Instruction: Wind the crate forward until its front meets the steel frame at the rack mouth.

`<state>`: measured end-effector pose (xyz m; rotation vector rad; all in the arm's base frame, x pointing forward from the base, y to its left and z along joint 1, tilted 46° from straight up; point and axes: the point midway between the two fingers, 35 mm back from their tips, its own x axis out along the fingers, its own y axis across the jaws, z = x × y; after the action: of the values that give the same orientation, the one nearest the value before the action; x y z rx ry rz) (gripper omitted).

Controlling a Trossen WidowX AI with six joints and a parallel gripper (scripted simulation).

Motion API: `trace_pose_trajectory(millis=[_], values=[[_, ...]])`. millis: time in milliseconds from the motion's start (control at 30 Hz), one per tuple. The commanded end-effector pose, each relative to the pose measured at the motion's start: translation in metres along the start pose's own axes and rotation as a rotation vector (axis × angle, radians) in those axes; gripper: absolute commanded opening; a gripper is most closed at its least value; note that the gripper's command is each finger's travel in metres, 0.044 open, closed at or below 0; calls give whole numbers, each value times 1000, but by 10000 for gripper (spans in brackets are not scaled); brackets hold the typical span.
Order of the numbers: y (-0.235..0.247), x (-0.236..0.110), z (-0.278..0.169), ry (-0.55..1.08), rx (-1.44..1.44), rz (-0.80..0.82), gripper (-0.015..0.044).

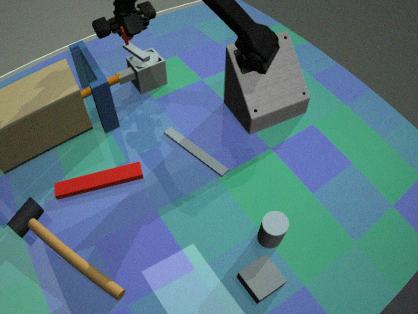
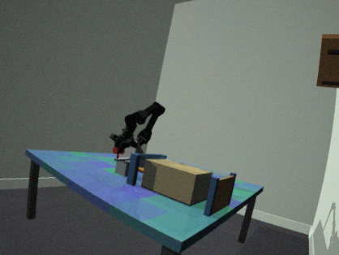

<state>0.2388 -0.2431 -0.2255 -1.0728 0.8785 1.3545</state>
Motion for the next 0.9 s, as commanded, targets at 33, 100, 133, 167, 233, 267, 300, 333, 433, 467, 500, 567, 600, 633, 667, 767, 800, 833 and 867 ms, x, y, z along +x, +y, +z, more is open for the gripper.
trace_pose_trajectory(millis=[33, 100, 133, 167, 233, 267, 300, 333, 433, 467, 500, 567, 600, 633, 667, 767, 800, 833, 867], values=[[-13, 0, 6, -17, -3, -24, 0], [-15, -1, 7, -17, -3, -24, 0], [-16, -1, 7, -17, -3, -24, 0], [-17, -1, 7, -17, -3, -24, 0], [-19, -1, 8, -18, -3, -24, 0], [-21, -2, 9, -18, -3, -24, 0], [-21, -2, 9, -18, -3, -24, 0], [-23, -2, 9, -18, -3, -25, 0], [-26, -3, 11, -18, -3, -25, 0], [-27, -3, 11, -18, -3, -25, 0], [-28, -3, 12, -18, -3, -25, 0], [-30, -3, 13, -18, -3, -25, 0], [-31, -4, 13, -18, -3, -25, 0], [-32, -4, 14, -19, -3, -25, 0], [-33, -4, 14, -19, -3, -25, 0], [-35, -5, 16, -19, -3, -25, 0], [-37, -5, 16, -19, -3, -25, 0], [-37, -6, 17, -19, -3, -25, 0], [-39, -6, 17, -19, -3, -25, 0]])
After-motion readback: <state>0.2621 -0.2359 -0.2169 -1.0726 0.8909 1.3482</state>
